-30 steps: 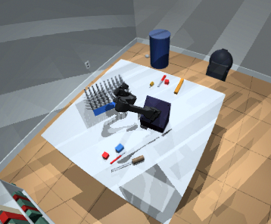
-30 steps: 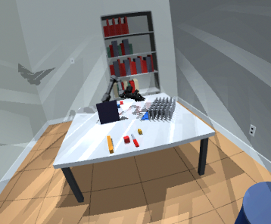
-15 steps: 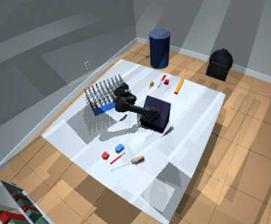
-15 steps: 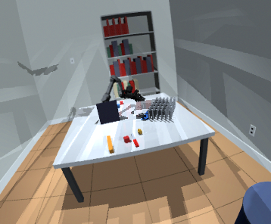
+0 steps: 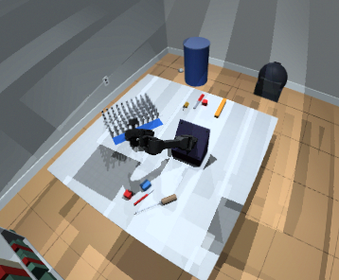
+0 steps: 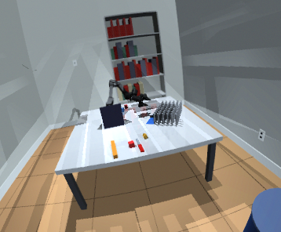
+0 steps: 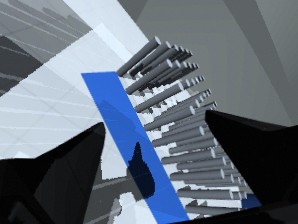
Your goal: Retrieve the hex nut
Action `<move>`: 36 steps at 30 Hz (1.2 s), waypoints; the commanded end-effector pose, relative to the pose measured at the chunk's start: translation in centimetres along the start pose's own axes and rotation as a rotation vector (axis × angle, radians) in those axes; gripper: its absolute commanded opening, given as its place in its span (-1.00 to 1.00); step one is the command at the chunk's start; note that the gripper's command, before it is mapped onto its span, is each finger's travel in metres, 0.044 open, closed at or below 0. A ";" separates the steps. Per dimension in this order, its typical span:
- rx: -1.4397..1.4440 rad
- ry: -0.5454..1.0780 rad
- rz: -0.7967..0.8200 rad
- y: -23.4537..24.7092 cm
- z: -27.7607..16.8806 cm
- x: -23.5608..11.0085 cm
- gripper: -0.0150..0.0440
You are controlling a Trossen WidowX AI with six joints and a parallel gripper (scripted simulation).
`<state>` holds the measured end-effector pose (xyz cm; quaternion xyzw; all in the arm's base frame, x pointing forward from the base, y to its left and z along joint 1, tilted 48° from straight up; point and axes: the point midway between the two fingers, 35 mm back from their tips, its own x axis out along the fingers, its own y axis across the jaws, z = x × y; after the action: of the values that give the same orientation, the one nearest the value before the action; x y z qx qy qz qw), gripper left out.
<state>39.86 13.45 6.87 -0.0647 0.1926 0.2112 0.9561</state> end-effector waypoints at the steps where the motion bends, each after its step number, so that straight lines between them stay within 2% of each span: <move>1: -0.178 -0.036 0.038 4.0 3.8 -0.7 1.00; 8: -0.508 -0.122 0.119 12.3 10.1 -4.8 1.00; 18: -0.930 -0.285 0.210 21.1 15.8 -15.0 1.00; 24: -1.242 -0.400 0.293 25.2 15.3 -21.7 1.00; 30: -1.534 -0.466 0.333 26.7 13.7 -26.0 1.00; 36: -1.911 -0.699 0.399 28.2 11.0 -32.9 1.00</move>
<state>6.76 29.90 28.69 -0.6721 -0.2794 0.4431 0.5234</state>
